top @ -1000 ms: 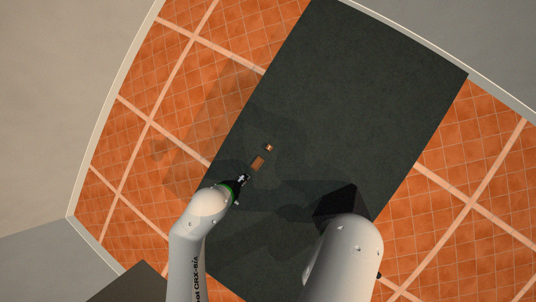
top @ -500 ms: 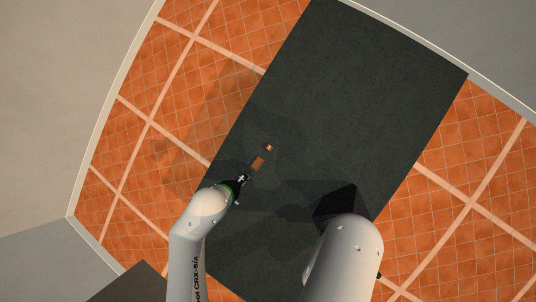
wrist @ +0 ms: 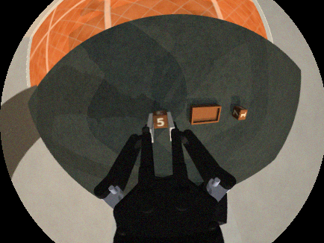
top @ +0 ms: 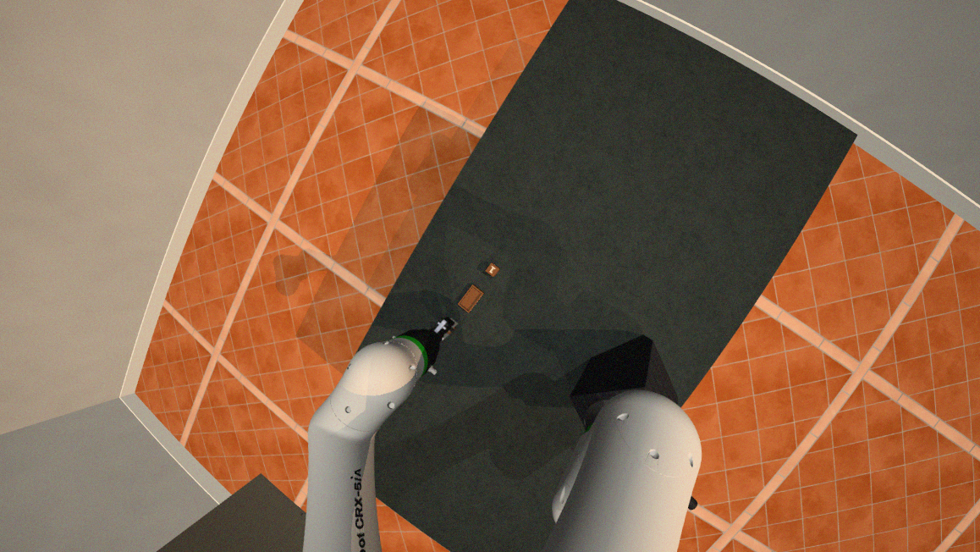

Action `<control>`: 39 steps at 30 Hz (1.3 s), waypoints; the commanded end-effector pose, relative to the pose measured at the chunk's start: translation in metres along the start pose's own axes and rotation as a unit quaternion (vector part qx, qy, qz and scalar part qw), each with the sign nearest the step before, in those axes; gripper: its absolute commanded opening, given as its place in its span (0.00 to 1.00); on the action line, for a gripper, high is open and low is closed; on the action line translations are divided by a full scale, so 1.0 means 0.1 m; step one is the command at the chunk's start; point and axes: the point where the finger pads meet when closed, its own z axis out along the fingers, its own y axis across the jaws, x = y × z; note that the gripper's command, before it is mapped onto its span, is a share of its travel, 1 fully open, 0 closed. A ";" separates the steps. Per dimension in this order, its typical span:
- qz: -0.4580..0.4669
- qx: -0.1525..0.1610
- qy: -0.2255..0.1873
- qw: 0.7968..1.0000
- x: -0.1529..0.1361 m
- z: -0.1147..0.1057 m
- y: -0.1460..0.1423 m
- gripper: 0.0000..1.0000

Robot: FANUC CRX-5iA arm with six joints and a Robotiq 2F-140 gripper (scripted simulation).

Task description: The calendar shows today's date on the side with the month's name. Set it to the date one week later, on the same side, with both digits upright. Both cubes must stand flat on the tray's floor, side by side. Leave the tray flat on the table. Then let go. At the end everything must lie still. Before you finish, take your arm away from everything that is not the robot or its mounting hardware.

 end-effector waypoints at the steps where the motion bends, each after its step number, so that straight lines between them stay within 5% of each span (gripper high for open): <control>1: 0.000 0.000 0.000 1.000 0.00 0.00 0.00 0.16; 13: 0.000 0.000 0.000 1.000 0.00 -0.31 0.00 0.16; 23: 0.000 0.000 0.000 1.000 0.00 -0.96 0.00 0.16; 36: 0.000 0.000 0.000 1.000 0.00 -1.00 0.01 0.16; 39: 0.000 -0.002 -0.001 1.000 0.02 -1.04 0.36 0.16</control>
